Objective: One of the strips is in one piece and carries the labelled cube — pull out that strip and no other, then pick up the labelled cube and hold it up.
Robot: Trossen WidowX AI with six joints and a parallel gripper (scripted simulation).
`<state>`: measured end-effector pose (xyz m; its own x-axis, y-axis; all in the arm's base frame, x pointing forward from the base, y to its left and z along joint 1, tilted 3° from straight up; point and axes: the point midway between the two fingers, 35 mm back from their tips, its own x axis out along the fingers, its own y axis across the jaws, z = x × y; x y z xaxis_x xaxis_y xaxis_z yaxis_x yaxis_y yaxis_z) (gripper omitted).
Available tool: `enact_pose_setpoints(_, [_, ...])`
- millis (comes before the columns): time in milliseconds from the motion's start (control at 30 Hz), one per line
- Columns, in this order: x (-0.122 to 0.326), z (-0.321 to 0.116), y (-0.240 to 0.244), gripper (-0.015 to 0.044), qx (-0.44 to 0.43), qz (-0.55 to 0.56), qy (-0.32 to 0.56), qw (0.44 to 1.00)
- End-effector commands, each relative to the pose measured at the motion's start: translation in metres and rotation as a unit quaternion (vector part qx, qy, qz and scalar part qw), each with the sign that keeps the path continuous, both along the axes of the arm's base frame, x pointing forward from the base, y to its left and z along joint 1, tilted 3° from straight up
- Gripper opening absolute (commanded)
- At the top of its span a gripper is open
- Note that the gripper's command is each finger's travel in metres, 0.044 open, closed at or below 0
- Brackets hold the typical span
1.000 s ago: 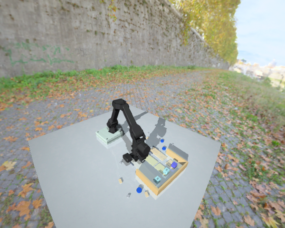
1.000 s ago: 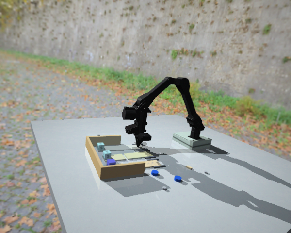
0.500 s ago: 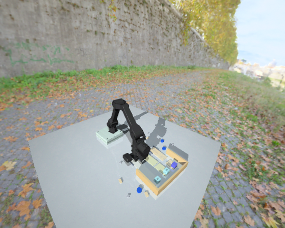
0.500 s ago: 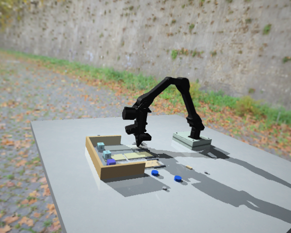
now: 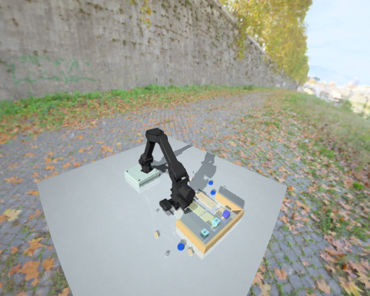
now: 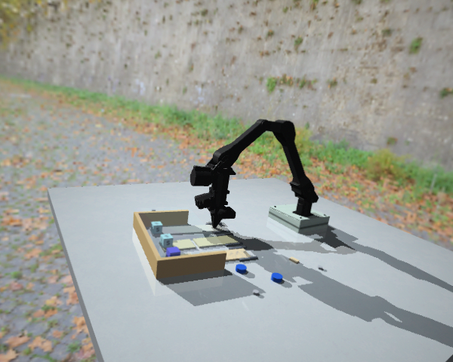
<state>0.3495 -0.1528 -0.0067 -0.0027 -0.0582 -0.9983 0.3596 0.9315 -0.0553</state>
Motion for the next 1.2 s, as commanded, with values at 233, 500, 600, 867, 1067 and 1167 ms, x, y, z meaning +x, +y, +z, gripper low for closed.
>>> enact_pose_setpoints(233, [-0.004, -0.004, 0.001, 0.0, 0.0, 0.001, 0.0, 1.0])
enact_pose_setpoints(500, [-0.016, -0.004, 0.005, 0.0, 0.001, 0.001, 0.001, 1.0])
enact_pose_setpoints(600, [-0.02, -0.005, 0.007, 0.0, 0.001, 0.001, 0.001, 1.0])
enact_pose_setpoints(867, [-0.032, -0.005, 0.011, 0.0, 0.001, 0.001, 0.002, 1.0])
enact_pose_setpoints(1067, [-0.04, -0.006, 0.014, 0.0, 0.001, 0.001, 0.002, 1.0])
enact_pose_setpoints(1167, [-0.045, -0.006, 0.015, 0.0, 0.001, 0.001, 0.002, 1.0])
